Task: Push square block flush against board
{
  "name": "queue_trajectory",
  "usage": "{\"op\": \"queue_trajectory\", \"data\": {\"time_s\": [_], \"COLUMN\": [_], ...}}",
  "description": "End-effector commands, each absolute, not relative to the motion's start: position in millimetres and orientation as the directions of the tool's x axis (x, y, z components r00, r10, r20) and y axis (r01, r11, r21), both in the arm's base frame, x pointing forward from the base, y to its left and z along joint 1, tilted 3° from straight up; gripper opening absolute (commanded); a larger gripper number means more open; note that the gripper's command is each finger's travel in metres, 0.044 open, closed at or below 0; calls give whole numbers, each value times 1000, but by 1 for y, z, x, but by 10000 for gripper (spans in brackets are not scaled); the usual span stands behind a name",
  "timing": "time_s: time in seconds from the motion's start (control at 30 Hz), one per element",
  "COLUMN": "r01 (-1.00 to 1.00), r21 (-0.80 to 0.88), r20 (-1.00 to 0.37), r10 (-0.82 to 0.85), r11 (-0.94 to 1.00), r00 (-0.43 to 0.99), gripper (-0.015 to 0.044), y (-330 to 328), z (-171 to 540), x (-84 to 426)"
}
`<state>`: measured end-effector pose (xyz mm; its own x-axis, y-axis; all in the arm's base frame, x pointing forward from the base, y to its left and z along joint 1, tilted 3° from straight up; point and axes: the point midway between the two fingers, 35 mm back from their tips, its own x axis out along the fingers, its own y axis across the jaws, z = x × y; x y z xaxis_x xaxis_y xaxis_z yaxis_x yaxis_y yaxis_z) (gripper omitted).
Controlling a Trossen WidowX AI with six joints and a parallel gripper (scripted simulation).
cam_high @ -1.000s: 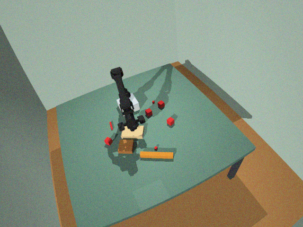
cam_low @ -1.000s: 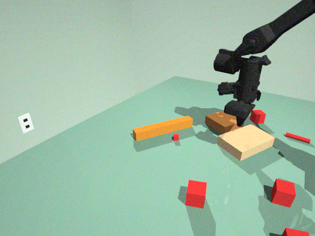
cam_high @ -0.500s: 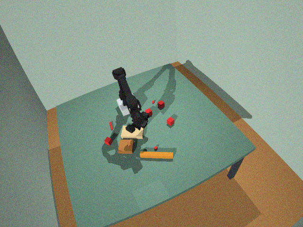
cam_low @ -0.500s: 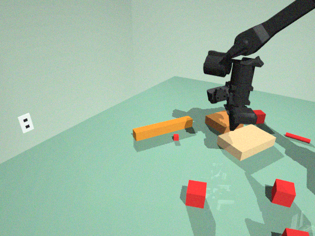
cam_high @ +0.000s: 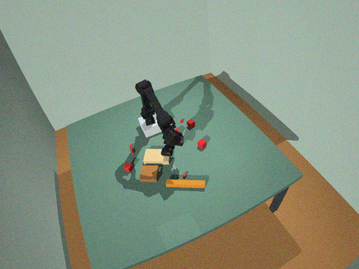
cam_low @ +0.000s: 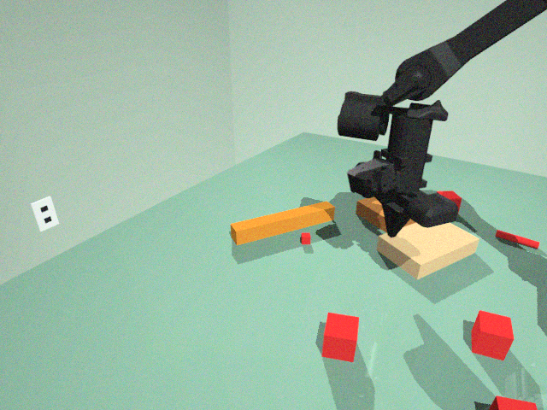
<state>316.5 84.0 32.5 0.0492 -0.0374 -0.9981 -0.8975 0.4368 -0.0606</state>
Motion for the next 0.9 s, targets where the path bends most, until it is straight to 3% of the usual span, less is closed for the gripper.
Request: {"op": "queue_trajectory", "data": {"time_s": [0.0, 0.23, 0.87], "r01": [-913, -944, -944], "r21": [-57, -51, -51], "r20": [-998, -998, -998], "r10": [-45, -43, -44], "r11": [405, 326, 326], "r00": [42, 39, 39], "gripper": [0, 0, 0], "y": [85, 90, 70], "z": [30, -25, -24], "x": [316, 319, 312]}}
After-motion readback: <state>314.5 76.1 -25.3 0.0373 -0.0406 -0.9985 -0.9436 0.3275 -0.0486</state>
